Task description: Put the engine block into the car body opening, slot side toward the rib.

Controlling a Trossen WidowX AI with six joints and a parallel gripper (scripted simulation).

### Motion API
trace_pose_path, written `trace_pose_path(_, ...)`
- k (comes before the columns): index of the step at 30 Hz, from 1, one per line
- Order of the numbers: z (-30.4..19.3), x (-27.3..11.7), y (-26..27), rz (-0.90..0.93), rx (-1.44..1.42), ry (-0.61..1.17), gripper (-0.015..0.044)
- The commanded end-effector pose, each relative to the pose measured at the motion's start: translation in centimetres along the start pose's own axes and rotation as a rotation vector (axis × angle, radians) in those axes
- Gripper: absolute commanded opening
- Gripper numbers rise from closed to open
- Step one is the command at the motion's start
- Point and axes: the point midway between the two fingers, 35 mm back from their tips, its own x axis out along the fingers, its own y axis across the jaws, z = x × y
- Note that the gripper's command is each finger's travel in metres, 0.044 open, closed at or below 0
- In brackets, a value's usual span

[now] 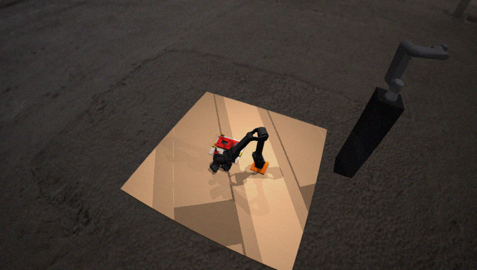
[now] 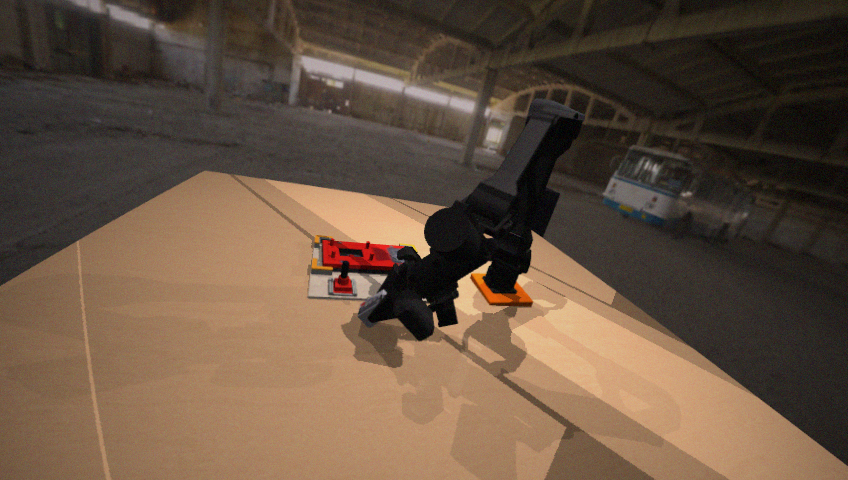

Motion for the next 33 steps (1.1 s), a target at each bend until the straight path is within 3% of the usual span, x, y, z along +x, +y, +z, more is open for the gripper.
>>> trace_pose_path(1, 0.6, 0.6, 0.1, 0.007, 0.002, 0.001, 0.0000)
trace_pose_path(7, 0.5, 0.7, 0.0, 0.007, 0.002, 0.001, 0.0000)
trace_pose_path(24, 0.3, 0.6, 0.0, 0.001, 0.004, 0.011, 0.0440)
trace_pose_path(33, 0.4, -0.4, -0.1, 0.005, 0.003, 0.002, 0.0440)
